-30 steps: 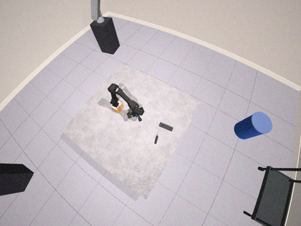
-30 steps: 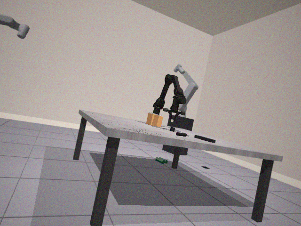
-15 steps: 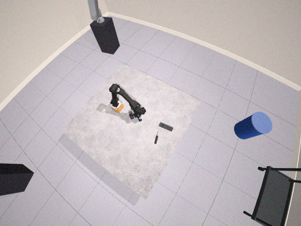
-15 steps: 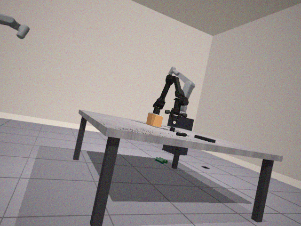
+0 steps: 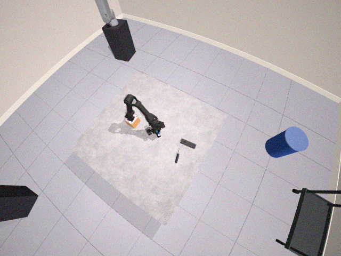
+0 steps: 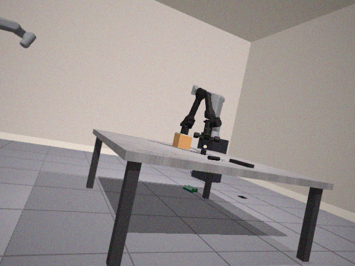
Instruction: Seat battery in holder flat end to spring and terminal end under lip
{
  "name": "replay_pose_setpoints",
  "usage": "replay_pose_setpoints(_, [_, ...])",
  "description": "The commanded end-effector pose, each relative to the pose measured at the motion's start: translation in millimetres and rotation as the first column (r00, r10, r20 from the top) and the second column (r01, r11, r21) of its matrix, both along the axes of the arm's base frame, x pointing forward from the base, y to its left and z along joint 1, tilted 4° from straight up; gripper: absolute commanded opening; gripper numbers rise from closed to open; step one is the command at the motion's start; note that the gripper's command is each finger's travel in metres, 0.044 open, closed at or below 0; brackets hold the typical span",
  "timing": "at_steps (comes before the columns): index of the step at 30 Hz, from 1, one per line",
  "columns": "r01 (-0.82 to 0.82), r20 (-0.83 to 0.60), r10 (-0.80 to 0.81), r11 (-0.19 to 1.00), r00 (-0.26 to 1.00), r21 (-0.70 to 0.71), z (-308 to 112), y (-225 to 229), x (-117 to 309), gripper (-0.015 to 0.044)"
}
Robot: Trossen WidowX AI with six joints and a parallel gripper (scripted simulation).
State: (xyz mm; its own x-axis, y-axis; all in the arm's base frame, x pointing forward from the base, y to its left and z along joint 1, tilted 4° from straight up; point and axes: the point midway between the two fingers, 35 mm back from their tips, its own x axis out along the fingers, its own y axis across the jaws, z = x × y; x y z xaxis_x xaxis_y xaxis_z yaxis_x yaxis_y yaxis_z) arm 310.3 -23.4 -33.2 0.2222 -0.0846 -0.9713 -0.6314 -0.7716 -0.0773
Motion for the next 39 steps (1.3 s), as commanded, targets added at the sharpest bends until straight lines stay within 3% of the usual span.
replay_pose_setpoints(1, [0.006,0.013,-0.006,1.0,1.0,-0.017,-2.9,0.4,-1.7,0.0078])
replay_pose_setpoints(39, [0.04,0.196,-0.007,0.986,0.981,-0.163,-20.4,13.1,-15.5,0.0078])
